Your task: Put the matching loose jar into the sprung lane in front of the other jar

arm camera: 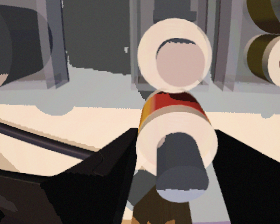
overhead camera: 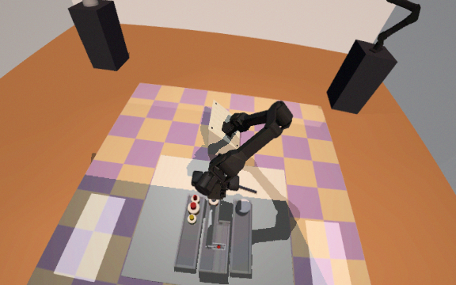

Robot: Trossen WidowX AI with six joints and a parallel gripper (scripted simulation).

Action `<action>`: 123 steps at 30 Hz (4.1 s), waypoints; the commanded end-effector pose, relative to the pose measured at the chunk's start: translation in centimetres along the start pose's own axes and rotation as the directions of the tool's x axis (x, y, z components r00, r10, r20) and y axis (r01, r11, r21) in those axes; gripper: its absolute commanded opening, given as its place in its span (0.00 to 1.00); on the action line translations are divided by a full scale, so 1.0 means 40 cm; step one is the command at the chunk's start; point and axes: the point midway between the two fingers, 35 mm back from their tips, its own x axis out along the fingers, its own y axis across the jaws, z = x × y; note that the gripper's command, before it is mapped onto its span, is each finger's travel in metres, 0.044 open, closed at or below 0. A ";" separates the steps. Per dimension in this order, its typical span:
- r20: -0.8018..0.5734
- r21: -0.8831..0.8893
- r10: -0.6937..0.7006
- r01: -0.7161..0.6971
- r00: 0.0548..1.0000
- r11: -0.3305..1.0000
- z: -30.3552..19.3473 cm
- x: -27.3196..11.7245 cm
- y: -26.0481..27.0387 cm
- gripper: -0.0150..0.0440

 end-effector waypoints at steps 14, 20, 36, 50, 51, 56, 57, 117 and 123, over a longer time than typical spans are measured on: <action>0.004 0.004 0.004 -0.004 1.000 1.000 0.020 -0.001 0.002 0.25; 0.004 0.004 0.004 -0.004 1.000 1.000 0.026 -0.001 0.002 0.25; 0.004 0.004 0.004 -0.004 1.000 1.000 0.041 -0.001 0.002 0.25; 0.004 0.004 0.004 -0.004 1.000 1.000 0.054 -0.002 0.003 0.25; 0.004 0.004 0.004 -0.004 1.000 1.000 0.055 -0.002 0.003 0.25; 0.004 0.004 0.004 -0.004 1.000 1.000 0.060 -0.002 0.003 0.25; 0.004 0.004 0.004 -0.004 1.000 1.000 0.061 -0.002 0.004 0.25; 0.006 0.003 0.005 -0.005 1.000 1.000 0.117 -0.013 0.009 0.25; 0.006 0.003 0.005 -0.005 1.000 1.000 0.122 -0.014 0.010 0.25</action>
